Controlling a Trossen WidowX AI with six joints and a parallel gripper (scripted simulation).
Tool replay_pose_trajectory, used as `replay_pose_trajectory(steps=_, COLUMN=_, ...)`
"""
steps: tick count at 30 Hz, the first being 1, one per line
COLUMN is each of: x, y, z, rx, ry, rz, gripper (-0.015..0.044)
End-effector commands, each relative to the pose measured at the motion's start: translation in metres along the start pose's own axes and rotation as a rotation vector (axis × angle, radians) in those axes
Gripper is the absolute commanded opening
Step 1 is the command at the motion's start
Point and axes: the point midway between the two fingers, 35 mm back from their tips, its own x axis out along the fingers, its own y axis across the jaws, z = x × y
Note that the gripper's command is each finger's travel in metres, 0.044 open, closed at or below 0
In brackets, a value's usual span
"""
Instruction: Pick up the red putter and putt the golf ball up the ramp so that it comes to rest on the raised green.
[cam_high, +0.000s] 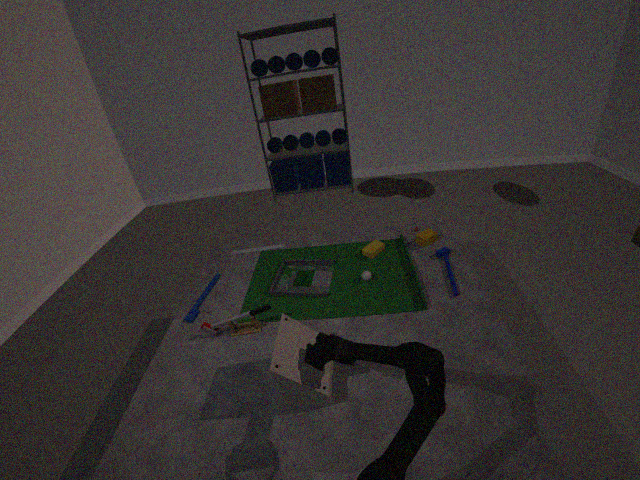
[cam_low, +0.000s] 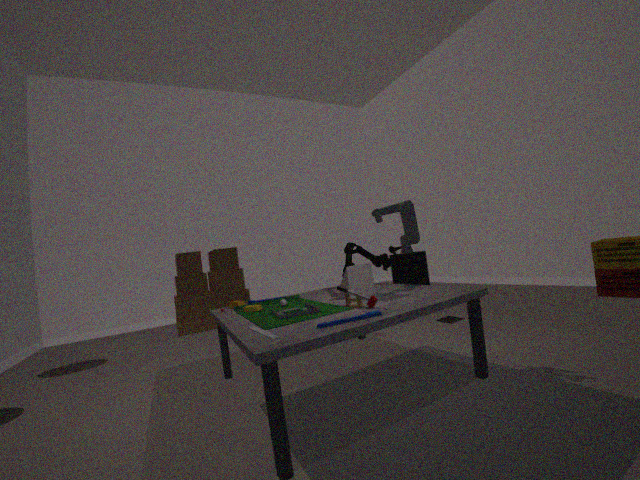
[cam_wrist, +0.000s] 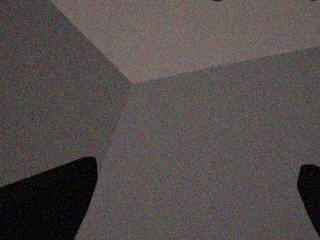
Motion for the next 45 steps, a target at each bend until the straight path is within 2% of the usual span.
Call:
replay_pose_trajectory(steps=1, x=0.000, y=0.000, z=0.000, rx=-0.002, ry=0.001, rz=-0.001, gripper=0.0426)
replay_pose_trajectory(steps=6, x=-0.015, y=-0.008, z=-0.015, rx=-0.059, ry=0.045, rz=-0.047, gripper=0.0440)
replay_pose_trajectory(steps=19, x=-0.090, y=-0.034, z=-0.077, rx=-0.312, ry=0.274, rz=-0.217, gripper=0.0440)
replay_pose_trajectory(steps=45, x=-0.279, y=-0.045, z=-0.163, rx=-0.777, ry=0.873, rz=-0.363, gripper=0.0440)
